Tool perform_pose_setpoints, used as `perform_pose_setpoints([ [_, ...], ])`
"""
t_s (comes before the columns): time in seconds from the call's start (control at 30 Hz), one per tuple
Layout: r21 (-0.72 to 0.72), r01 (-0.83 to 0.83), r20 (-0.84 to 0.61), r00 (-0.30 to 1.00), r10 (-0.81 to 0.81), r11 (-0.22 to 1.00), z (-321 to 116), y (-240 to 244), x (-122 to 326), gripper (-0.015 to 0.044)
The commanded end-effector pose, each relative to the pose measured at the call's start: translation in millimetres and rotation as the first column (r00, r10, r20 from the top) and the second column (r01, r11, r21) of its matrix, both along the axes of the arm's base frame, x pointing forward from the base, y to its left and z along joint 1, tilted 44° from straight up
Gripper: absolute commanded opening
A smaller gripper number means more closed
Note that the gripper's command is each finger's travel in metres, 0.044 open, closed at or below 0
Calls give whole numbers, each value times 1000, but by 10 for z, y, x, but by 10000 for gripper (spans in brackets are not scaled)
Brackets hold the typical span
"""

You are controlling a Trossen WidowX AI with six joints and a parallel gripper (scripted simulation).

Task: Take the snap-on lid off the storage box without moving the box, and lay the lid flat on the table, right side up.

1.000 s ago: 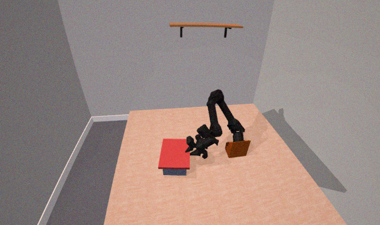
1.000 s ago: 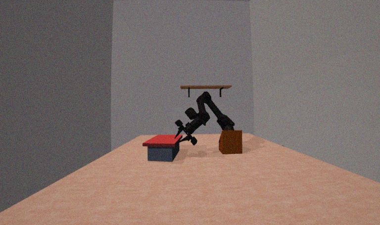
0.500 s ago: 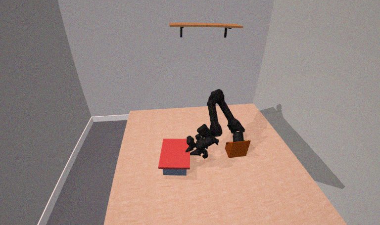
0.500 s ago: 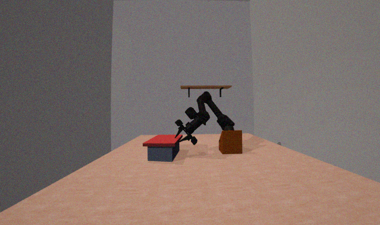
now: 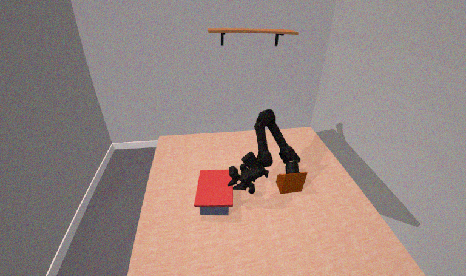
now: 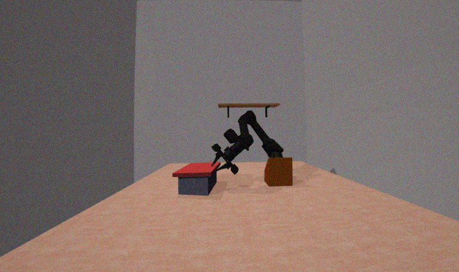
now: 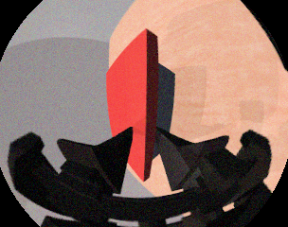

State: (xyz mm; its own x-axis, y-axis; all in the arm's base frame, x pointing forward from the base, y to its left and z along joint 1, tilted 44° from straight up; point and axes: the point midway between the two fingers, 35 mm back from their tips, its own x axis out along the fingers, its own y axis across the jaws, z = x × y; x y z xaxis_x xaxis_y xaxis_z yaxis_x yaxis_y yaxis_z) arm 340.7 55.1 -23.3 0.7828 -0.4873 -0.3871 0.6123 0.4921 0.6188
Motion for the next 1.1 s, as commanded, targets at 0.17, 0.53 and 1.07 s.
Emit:
perform_pose_setpoints([
  [0.17,0,-2,6,1000,2,1000,29,31,-4,0],
  [0.53,1,-2,6,1000,2,1000,45,47,-6,0],
  [1.07,0,-4,5,1000,4,1000,48,53,6,0],
])
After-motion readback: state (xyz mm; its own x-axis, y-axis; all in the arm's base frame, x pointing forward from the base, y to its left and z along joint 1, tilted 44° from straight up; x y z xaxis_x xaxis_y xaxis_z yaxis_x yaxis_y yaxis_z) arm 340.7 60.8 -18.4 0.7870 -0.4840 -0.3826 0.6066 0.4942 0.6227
